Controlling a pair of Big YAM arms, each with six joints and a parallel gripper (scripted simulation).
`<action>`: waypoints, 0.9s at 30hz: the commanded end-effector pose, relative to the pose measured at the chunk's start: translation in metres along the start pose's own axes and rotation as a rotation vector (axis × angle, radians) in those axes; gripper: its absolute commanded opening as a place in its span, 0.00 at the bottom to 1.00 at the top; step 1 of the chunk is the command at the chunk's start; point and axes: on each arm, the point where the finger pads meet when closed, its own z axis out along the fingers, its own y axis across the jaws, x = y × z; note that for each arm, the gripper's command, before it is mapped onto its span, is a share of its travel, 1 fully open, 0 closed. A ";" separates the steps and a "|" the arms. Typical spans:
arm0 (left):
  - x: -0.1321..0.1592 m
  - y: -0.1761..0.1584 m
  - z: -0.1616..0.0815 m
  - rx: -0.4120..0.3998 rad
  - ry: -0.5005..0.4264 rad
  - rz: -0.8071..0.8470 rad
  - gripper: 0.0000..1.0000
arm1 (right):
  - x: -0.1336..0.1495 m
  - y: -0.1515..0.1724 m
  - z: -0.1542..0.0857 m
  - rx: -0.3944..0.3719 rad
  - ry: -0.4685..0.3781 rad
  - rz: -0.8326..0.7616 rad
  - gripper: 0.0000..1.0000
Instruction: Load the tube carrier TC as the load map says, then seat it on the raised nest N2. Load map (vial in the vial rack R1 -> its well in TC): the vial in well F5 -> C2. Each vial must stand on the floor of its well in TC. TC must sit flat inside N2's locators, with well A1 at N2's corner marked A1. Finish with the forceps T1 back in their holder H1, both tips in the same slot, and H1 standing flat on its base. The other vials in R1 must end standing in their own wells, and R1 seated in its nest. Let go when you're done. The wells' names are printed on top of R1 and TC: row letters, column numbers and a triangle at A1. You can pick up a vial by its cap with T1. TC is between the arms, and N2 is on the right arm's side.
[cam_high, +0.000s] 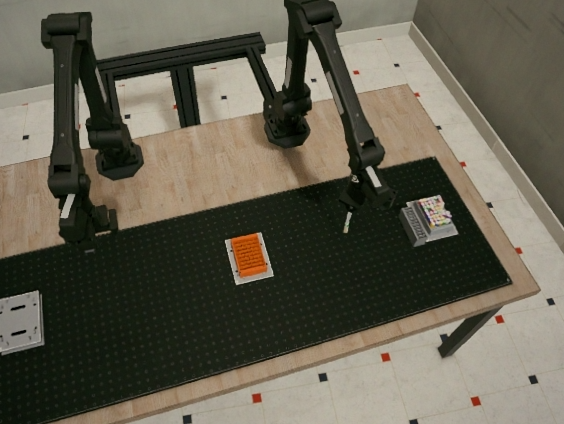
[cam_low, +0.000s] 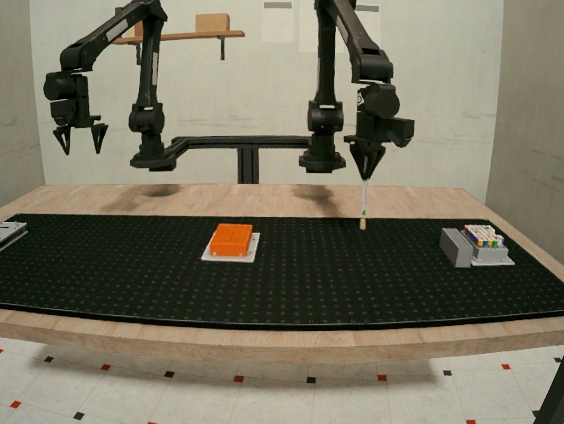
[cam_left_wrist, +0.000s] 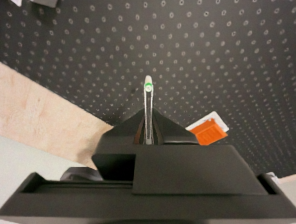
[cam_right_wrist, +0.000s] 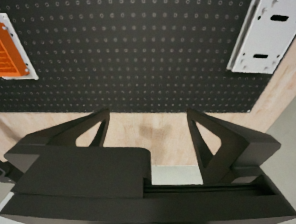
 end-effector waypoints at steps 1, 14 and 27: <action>-0.013 -0.017 -0.025 0.042 -0.068 -0.008 0.09 | -0.001 0.000 0.000 -0.004 0.014 -0.008 1.00; 0.012 -0.027 -0.015 0.028 -0.044 -0.008 0.09 | -0.001 0.000 0.000 -0.004 0.014 -0.008 1.00; 0.024 -0.040 -0.014 0.030 -0.042 -0.008 0.09 | -0.001 0.000 0.000 -0.004 0.014 -0.008 1.00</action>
